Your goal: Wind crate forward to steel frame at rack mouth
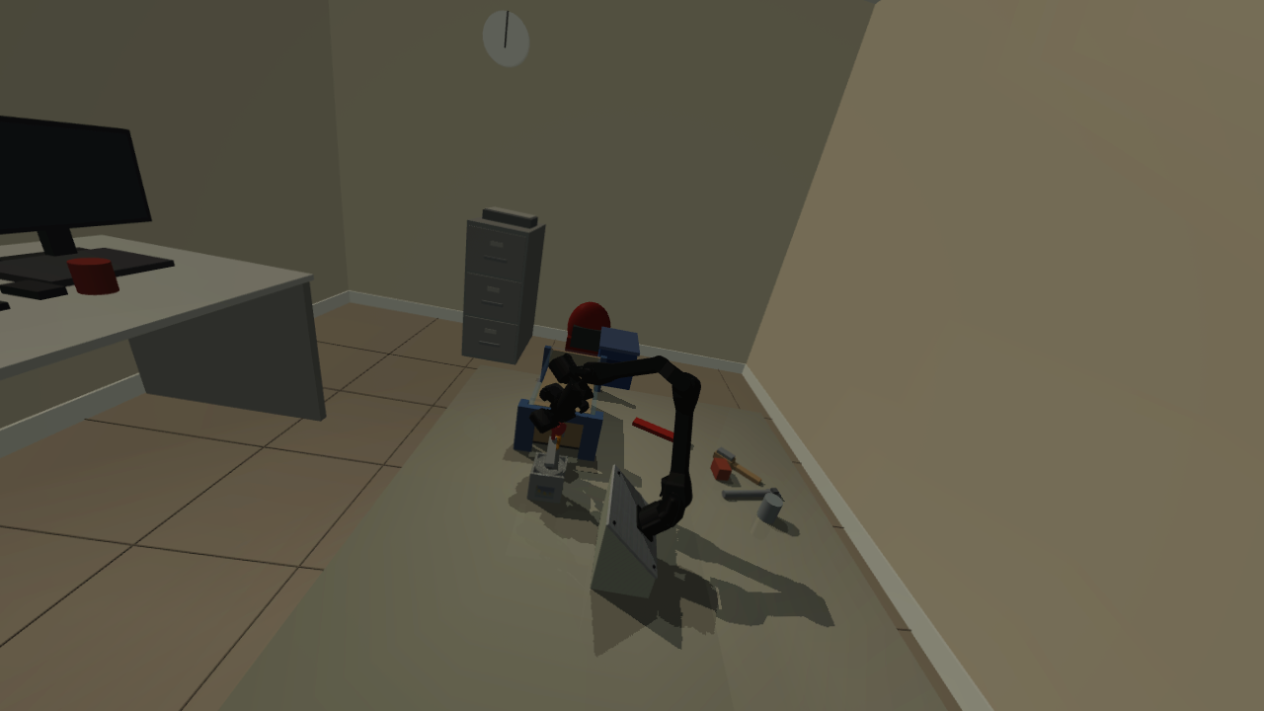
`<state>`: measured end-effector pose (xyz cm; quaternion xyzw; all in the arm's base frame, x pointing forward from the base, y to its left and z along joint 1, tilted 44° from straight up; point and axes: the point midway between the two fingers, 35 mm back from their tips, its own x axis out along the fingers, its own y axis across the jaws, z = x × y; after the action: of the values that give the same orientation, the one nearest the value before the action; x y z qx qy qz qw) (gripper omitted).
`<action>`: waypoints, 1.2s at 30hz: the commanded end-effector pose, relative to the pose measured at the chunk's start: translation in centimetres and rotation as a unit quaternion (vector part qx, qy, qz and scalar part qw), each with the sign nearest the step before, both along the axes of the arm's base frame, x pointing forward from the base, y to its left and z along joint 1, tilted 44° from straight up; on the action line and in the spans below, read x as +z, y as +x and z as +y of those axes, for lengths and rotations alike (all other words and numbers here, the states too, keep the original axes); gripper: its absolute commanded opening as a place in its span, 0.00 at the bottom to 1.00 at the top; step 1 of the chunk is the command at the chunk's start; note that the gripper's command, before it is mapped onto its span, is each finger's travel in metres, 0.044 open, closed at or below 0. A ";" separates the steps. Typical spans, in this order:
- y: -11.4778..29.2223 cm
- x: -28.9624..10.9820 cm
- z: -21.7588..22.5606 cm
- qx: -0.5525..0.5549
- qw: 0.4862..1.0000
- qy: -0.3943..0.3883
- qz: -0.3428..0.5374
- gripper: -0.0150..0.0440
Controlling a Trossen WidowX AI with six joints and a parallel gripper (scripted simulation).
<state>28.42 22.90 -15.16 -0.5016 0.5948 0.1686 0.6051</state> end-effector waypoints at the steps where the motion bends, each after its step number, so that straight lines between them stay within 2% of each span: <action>1: -0.8 -1.3 1.5 0.004 1.000 0.012 0.009 0.25; 36: -4.2 -4.3 4.9 0.004 1.000 0.014 0.010 0.25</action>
<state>26.21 26.84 -18.42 -0.4990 0.5872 0.1675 0.6149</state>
